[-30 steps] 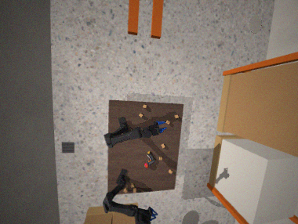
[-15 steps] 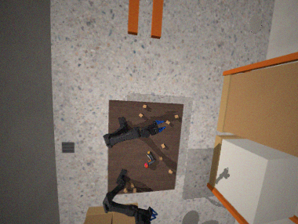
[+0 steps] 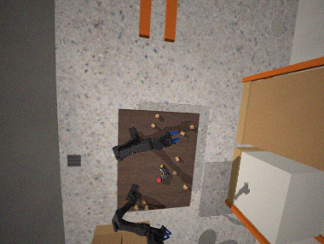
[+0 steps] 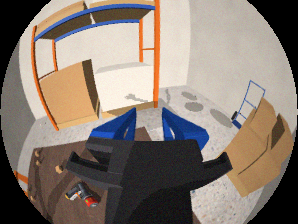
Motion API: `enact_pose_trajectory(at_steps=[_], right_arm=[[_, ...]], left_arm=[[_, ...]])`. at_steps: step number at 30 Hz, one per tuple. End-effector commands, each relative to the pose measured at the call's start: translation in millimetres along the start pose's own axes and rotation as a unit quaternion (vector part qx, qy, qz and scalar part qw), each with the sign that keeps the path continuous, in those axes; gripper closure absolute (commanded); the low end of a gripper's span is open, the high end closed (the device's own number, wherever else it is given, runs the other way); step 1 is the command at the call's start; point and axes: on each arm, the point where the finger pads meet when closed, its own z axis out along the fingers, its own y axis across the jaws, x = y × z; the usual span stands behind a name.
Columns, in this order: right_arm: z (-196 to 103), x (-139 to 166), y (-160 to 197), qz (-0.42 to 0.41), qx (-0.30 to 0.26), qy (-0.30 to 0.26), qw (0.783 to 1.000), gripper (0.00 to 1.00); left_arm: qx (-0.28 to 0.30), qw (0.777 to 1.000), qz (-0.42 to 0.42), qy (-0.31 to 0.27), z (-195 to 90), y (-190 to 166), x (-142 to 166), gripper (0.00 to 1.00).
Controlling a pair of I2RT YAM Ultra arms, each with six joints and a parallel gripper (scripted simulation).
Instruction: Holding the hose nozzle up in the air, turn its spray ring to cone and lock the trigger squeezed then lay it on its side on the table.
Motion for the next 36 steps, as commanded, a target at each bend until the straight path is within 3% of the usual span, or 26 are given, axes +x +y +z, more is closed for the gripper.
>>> enact_pose_trajectory(at_steps=[1,31,36], right_arm=[[-9.4,-40.3,-0.6,-0.001,0.0,-0.048,0.999,0.63],[-9.3,-41.3,6.0,0.001,-0.009,-0.049,0.999,0.63],[-8.6,-37.7,6.1,0.001,-0.009,-0.045,0.999,0.63]], left_arm=[[0.002,1.0,-0.004,-0.025,-8.4,-2.9,-19.0,0.49],[-0.003,1.0,-0.004,-0.014,-6.5,1.5,-6.3,0.49],[-0.004,1.0,-0.004,-0.022,-8.6,2.0,-17.5,0.49]])
